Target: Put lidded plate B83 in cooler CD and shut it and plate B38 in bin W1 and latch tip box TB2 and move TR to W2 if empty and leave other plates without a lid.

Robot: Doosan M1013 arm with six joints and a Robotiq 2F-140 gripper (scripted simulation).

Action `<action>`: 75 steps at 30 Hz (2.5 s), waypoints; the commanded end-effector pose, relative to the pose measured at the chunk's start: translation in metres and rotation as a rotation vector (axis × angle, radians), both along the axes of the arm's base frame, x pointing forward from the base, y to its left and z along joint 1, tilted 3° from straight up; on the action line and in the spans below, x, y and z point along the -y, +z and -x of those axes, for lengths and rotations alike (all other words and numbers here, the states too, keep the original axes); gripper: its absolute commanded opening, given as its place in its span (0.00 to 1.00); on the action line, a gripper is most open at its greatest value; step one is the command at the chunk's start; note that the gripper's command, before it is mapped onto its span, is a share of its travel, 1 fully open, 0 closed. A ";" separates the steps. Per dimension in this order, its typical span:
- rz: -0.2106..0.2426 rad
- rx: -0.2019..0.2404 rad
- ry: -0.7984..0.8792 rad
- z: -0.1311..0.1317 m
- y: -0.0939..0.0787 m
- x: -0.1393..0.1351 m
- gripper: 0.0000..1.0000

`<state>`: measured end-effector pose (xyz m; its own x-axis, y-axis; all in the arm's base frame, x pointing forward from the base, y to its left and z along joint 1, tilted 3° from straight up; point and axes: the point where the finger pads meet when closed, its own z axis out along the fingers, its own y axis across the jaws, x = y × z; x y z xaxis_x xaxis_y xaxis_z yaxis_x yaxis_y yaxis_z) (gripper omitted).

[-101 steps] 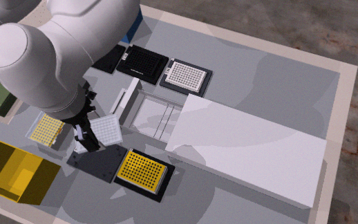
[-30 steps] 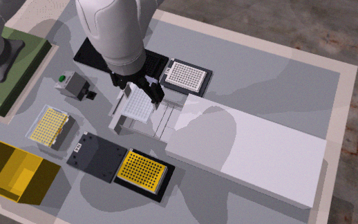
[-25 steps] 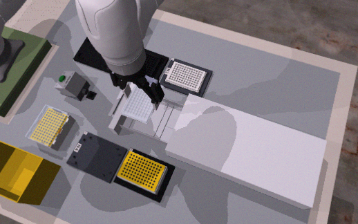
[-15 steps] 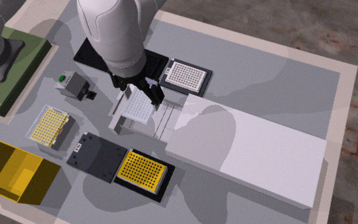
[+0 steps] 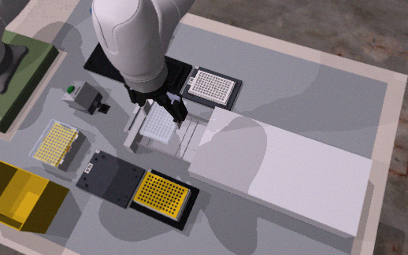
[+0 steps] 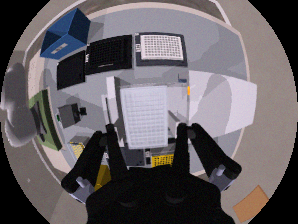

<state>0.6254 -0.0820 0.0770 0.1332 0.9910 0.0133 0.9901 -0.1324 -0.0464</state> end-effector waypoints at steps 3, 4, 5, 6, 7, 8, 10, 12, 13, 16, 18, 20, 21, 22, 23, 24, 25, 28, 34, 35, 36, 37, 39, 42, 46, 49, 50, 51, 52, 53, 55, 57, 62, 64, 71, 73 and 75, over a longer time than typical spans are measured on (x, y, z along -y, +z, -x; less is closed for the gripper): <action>0.000 0.000 0.000 0.000 -0.007 0.000 0.00; 0.000 0.000 0.000 0.000 -0.009 0.000 0.00; 0.000 0.000 0.000 0.001 -0.010 0.000 0.00; 0.000 0.000 0.000 0.001 -0.011 0.000 0.00; 0.000 0.000 0.000 0.001 -0.013 0.000 0.00; 0.000 0.000 0.000 0.001 -0.013 0.000 0.00; 0.000 0.000 0.000 0.001 -0.014 0.000 0.00; 0.000 0.000 0.000 0.001 -0.017 0.000 0.00; 0.000 0.000 0.000 0.001 -0.018 0.000 0.00; 0.000 0.000 0.000 0.001 -0.022 0.000 0.00; 0.000 0.000 0.000 0.001 -0.025 0.000 0.00; 0.000 0.000 0.000 0.001 -0.027 0.000 0.00; 0.000 0.000 0.000 0.001 -0.029 0.000 0.00; 0.000 0.000 0.000 0.002 -0.030 0.000 0.00; 0.000 0.000 0.000 0.002 -0.031 0.000 0.00; 0.000 0.000 0.000 0.002 -0.033 0.000 0.00; 0.000 0.000 0.000 0.002 -0.033 0.000 0.00; 0.000 0.000 0.000 0.002 -0.035 0.000 0.00; 0.000 0.000 0.000 0.002 -0.043 0.000 0.00; 0.000 0.000 0.000 0.002 -0.045 0.000 0.00; 0.000 0.000 0.000 0.002 -0.046 -0.001 0.00; 0.000 0.000 0.000 0.002 -0.047 -0.001 0.00; 0.000 0.000 0.000 0.002 -0.050 -0.001 0.00; 0.000 0.000 0.000 0.003 -0.053 -0.001 0.00; 0.000 0.000 0.000 0.003 -0.057 -0.001 0.00; 0.000 0.000 0.000 0.003 -0.061 -0.001 0.00; 0.000 0.000 0.000 0.003 -0.062 -0.001 0.00; 0.000 0.000 0.000 0.003 -0.063 -0.001 0.00; 0.000 0.000 0.000 0.003 -0.065 -0.001 0.00; 0.000 0.000 0.000 0.003 -0.066 -0.001 0.00; 0.000 0.000 0.000 0.003 -0.069 -0.001 0.00; 0.000 0.000 0.000 0.003 -0.071 -0.001 0.00; 0.000 0.000 0.000 0.004 -0.075 -0.001 0.00; 0.000 0.000 0.000 0.004 -0.078 -0.001 0.00; 0.000 0.000 0.000 0.004 -0.084 -0.001 0.00; 0.000 0.000 0.000 0.004 -0.084 -0.001 0.00; 0.000 0.000 0.000 0.004 -0.084 -0.001 0.00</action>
<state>0.6214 -0.0809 -0.0072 0.1332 0.9910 0.0133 0.9901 -0.1324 -0.0464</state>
